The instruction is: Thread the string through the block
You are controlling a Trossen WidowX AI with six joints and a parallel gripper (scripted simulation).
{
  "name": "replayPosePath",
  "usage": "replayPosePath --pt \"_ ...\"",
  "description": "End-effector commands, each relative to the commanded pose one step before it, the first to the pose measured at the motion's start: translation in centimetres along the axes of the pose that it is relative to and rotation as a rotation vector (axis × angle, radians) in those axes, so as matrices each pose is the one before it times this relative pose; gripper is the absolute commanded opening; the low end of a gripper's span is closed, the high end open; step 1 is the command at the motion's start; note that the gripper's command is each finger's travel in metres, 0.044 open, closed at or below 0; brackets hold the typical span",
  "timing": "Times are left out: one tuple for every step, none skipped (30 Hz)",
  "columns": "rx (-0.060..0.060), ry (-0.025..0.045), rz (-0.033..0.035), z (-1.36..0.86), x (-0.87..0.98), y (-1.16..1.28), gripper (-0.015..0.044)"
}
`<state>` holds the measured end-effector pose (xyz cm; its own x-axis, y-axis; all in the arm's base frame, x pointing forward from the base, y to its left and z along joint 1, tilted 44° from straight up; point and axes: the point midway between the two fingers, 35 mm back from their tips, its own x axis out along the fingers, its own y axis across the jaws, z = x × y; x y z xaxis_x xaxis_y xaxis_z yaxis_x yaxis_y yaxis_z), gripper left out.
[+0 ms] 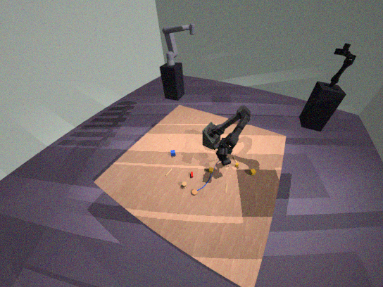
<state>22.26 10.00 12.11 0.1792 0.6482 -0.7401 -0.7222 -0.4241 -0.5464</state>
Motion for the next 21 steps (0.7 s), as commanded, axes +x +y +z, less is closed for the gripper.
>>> replayPosePath --pt "0.154 0.00171 0.01023 -0.303 -0.199 -0.247 0.0" --pt "0.0387 -0.00005 0.00199 -0.034 -0.047 -0.032 0.0" --pt "0.0387 0.00001 0.00199 -0.032 -0.048 -0.033 0.0" --pt "0.0387 0.00008 0.00199 -0.031 -0.048 -0.034 0.0" --pt "0.0387 0.00014 0.00198 -0.03 -0.048 -0.035 0.0" --pt "0.0387 0.0002 0.00198 -0.029 -0.048 -0.036 0.0" --pt "0.0387 0.00027 0.00197 -0.027 -0.048 -0.036 0.0" --pt "0.0387 0.00033 0.00196 -0.026 -0.048 -0.037 0.0" --pt "0.0387 0.00039 0.00194 -0.024 -0.049 -0.038 0.0" --pt "0.0387 0.00045 0.00193 -0.023 -0.049 -0.039 0.0" --pt "0.0387 0.00051 0.00191 -0.021 -0.049 -0.039 0.0" --pt "0.0387 0.00057 0.00189 -0.02 -0.049 -0.04 0.0" --pt "0.0387 0.00063 0.00187 -0.019 -0.049 -0.041 0.0" --pt "0.0387 0.00069 0.00185 -0.017 -0.049 -0.041 0.0" --pt "0.0387 0.00075 0.00182 -0.016 -0.049 -0.041 0.0" --pt "0.0387 0.0008 0.0018 -0.014 -0.05 -0.042 0.0" --pt "0.0387 0.00086 0.00177 -0.013 -0.05 -0.042 0.0" --pt "0.0387 0.00091 0.00174 -0.011 -0.05 -0.042 0.0" --pt "0.0387 0.00097 0.00171 -0.009 -0.05 -0.043 0.0" --pt "0.0387 0.00102 0.00168 -0.008 -0.05 -0.043 0.0" --pt "0.0387 0.00107 0.00164 -0.006 -0.05 -0.043 0.0"
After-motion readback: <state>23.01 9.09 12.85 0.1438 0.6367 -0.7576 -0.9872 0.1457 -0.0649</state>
